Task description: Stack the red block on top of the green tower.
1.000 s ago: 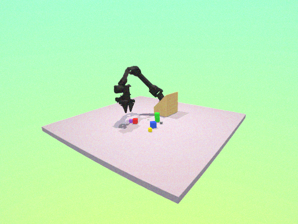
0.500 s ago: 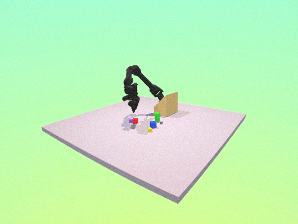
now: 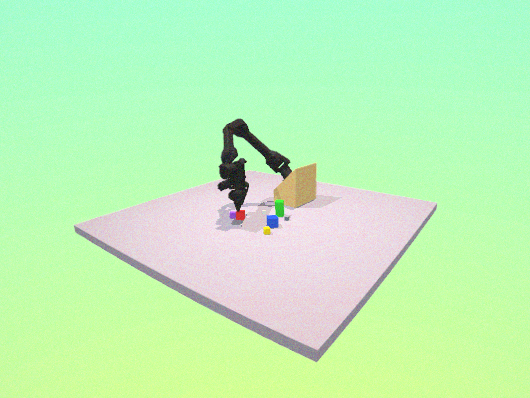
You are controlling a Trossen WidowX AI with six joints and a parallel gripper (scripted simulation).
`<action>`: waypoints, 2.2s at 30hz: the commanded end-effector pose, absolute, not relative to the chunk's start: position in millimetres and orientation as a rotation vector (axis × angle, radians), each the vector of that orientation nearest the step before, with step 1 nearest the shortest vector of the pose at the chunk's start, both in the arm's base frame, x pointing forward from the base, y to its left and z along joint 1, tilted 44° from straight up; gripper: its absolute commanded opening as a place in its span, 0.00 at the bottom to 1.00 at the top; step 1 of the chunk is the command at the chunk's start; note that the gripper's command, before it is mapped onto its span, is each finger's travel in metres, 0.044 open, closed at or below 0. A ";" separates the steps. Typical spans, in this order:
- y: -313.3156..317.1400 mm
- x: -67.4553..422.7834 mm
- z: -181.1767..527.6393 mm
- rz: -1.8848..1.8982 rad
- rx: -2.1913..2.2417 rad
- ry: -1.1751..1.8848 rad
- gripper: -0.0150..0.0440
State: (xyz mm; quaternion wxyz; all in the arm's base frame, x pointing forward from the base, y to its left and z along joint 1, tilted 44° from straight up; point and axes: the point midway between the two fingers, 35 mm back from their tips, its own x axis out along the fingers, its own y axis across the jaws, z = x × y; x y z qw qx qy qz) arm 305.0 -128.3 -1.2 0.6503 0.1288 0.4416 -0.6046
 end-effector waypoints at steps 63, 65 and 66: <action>-148.6 298.9 -22.8 -1.377 0.281 1.009 0.25; -141.6 300.6 -15.7 -1.377 0.282 1.009 0.25; -138.2 301.3 -12.1 -1.376 0.282 1.009 0.25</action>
